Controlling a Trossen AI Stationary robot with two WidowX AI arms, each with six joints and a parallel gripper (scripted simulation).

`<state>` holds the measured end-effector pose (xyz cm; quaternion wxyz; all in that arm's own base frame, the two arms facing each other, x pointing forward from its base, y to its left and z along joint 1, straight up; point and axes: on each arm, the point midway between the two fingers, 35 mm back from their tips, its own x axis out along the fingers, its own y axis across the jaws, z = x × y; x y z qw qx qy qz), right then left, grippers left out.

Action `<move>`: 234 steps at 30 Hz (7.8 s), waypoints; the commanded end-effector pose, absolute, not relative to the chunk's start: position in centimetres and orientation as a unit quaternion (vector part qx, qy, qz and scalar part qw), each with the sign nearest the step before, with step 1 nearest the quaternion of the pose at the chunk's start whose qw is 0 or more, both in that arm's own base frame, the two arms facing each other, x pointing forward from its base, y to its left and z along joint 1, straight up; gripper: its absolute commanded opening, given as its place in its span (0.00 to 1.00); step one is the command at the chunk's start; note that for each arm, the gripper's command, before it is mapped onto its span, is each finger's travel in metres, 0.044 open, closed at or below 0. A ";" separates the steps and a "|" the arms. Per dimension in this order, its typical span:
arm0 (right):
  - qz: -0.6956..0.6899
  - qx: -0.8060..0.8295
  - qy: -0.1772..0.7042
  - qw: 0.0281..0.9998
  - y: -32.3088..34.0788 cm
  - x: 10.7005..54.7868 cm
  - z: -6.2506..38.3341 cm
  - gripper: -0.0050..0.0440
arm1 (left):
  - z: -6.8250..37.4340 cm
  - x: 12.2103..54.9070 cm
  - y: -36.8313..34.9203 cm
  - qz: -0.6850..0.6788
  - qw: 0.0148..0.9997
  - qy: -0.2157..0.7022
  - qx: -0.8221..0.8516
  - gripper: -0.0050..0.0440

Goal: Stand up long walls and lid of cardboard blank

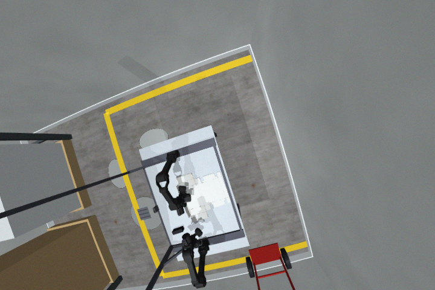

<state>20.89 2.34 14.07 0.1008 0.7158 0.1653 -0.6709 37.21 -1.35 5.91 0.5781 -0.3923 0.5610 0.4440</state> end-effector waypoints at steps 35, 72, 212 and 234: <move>-0.668 0.710 0.158 0.157 1.4 17.4 13.0 0.61 | 3.8 37.4 1.1 0.493 0.502 0.497 -0.508 0.30; -0.329 0.347 0.608 0.635 1.5 23.3 11.7 0.10 | 3.8 37.4 1.1 0.493 0.502 0.497 -0.508 0.30; 0.493 -0.511 0.493 0.503 1.4 31.6 7.7 0.41 | 9.8 37.5 1.2 0.491 0.504 0.496 -0.509 0.30; 0.257 -0.272 0.648 0.664 0.5 33.2 7.6 0.31 | 9.8 34.0 1.2 0.494 0.504 0.496 -0.506 0.10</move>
